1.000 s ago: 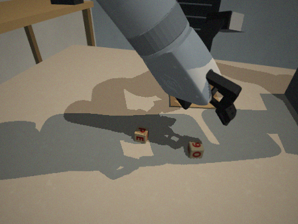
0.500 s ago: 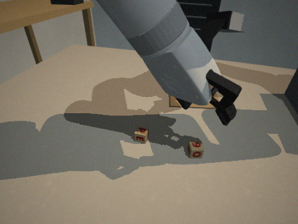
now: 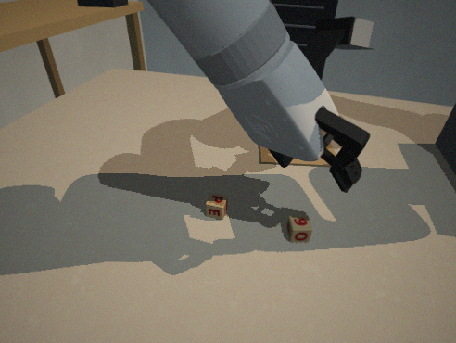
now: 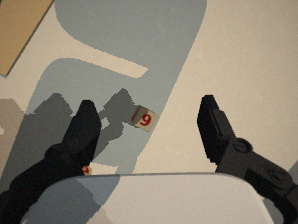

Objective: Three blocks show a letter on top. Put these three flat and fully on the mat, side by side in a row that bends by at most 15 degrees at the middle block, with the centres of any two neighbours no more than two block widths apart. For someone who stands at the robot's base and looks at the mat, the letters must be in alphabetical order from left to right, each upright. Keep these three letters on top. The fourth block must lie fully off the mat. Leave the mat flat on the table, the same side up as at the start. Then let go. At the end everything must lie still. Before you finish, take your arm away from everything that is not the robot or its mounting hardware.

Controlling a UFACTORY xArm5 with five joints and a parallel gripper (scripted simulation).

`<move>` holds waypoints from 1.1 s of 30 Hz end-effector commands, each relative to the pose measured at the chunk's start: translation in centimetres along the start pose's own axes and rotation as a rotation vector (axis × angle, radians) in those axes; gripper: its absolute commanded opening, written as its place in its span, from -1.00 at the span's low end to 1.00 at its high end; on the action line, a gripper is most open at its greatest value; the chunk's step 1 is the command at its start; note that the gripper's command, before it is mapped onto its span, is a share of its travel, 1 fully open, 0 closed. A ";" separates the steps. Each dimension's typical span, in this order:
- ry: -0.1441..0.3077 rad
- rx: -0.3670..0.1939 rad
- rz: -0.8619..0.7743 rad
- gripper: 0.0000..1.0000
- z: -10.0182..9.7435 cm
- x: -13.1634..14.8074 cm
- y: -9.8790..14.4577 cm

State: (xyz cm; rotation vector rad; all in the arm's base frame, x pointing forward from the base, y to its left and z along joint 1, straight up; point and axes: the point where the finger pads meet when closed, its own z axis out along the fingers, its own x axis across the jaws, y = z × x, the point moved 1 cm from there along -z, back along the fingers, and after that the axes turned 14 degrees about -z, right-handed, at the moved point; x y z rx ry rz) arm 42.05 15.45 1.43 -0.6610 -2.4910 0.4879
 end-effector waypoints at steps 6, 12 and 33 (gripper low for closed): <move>-0.003 -0.005 0.010 1.00 -0.3 -0.1 0.1; -0.004 -0.006 0.020 1.00 -0.5 -0.2 0.1; -0.006 -0.012 0.057 1.00 -1.1 -0.6 0.3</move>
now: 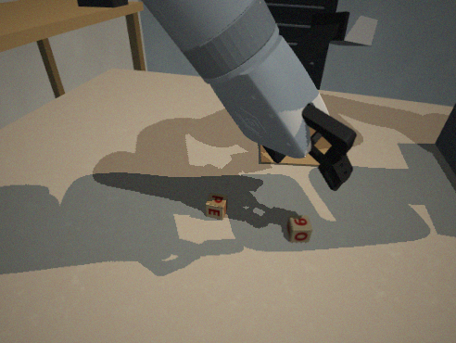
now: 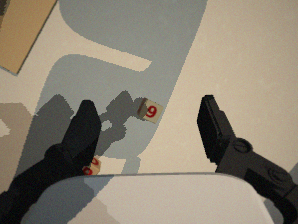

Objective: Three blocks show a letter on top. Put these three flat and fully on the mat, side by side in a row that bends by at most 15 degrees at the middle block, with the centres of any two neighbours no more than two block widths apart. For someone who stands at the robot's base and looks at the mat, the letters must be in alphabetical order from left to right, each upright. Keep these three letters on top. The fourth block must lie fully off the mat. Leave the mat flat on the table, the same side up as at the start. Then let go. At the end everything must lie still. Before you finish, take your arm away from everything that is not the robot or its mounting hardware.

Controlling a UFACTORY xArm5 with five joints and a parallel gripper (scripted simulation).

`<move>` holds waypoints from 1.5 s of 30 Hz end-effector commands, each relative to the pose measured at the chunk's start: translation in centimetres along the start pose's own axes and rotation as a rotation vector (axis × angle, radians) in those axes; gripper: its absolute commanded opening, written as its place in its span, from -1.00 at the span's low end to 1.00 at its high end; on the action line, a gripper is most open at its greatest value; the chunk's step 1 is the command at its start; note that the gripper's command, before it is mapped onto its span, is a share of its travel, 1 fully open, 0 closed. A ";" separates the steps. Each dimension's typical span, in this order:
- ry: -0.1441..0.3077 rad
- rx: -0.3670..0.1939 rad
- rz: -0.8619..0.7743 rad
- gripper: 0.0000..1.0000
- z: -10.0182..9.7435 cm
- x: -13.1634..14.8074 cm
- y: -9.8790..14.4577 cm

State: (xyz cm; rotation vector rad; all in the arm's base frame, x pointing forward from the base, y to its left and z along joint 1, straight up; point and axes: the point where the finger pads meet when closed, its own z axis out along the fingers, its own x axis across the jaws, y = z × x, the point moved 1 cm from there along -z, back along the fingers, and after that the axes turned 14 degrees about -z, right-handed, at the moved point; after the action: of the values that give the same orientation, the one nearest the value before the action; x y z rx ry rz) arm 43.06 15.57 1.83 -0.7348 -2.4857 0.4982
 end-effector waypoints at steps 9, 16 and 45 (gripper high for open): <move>-0.003 -0.007 0.030 1.00 -0.6 -0.3 0.2; -0.005 -0.013 0.066 1.00 -1.2 -0.6 0.3; -0.011 -0.040 0.223 1.00 -3.7 -1.9 0.9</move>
State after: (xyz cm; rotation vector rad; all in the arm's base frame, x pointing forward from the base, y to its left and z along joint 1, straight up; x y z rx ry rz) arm 46.47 15.84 3.40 -1.0083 -2.4449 0.5334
